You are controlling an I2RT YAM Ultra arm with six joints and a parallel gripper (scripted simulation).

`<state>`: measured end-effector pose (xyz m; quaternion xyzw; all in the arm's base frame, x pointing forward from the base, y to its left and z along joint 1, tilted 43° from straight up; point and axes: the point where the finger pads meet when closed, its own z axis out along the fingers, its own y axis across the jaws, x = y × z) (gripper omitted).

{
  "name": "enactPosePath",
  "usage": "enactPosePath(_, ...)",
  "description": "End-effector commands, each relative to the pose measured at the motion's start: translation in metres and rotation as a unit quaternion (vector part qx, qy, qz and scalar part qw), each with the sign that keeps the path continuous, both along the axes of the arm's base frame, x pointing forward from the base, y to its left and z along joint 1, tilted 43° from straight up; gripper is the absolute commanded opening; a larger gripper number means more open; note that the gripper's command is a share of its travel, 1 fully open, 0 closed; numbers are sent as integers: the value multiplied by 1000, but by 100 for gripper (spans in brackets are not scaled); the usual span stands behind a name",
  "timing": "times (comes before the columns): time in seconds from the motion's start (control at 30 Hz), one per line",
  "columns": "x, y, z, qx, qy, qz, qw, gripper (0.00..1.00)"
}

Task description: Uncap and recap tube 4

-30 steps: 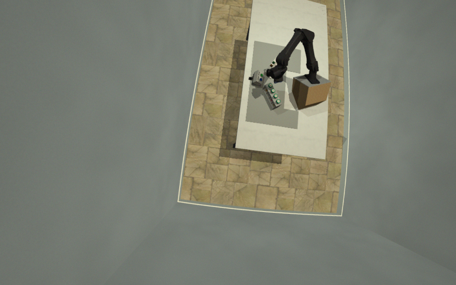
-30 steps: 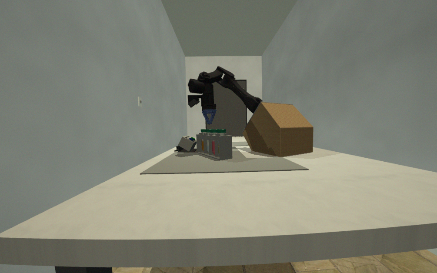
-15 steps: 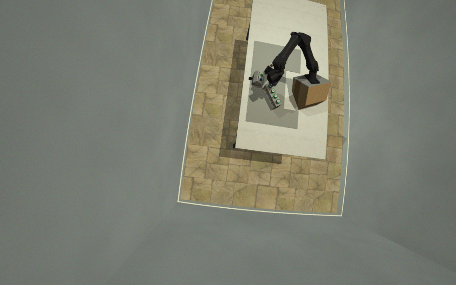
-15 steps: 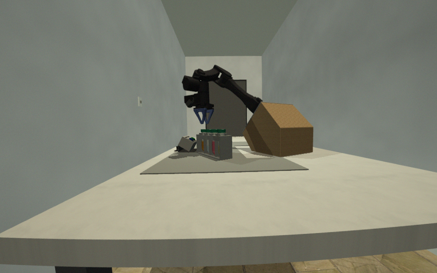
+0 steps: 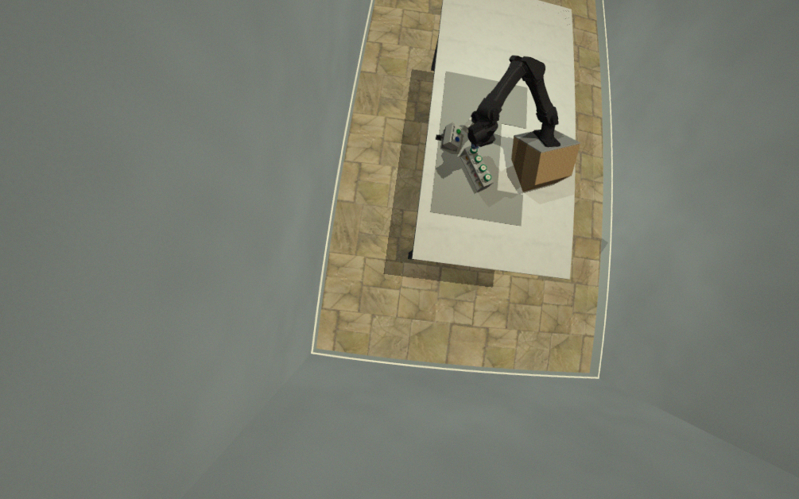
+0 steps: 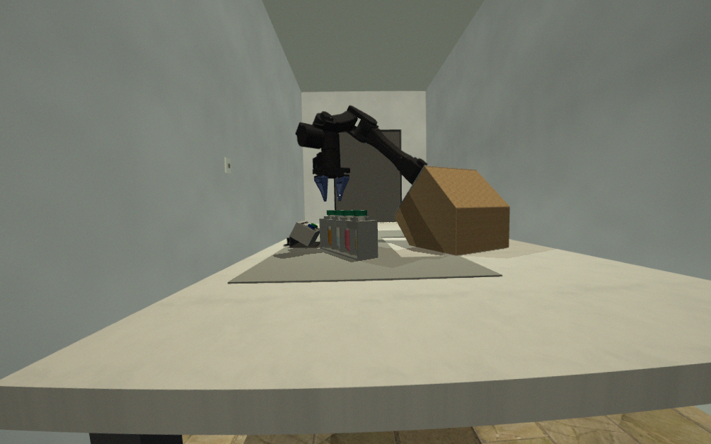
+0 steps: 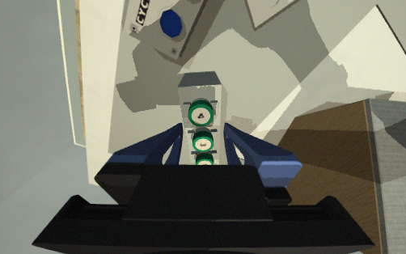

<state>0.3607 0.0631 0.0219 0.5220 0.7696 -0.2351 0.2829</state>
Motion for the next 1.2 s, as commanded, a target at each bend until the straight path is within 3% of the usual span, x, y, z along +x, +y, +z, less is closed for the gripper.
enactPosePath(0.0,5,16,9,15,-40,-18,999,49)
enactPosePath(0.2,6,17,13,17,-43,-18,999,49)
enactPosePath(0.27,-1,7,-5,7,-31,-18,999,49)
enactPosePath(0.63,5,-12,-26,4,-26,-16,1000,49)
enactPosePath(0.77,17,-5,-14,17,-49,-13,999,49)
enactPosePath(0.9,17,-5,-14,17,-49,-13,999,49)
enactPosePath(0.93,10,-12,-20,12,-35,-20,999,49)
enactPosePath(1.17,13,-8,-15,14,-44,-13,999,49)
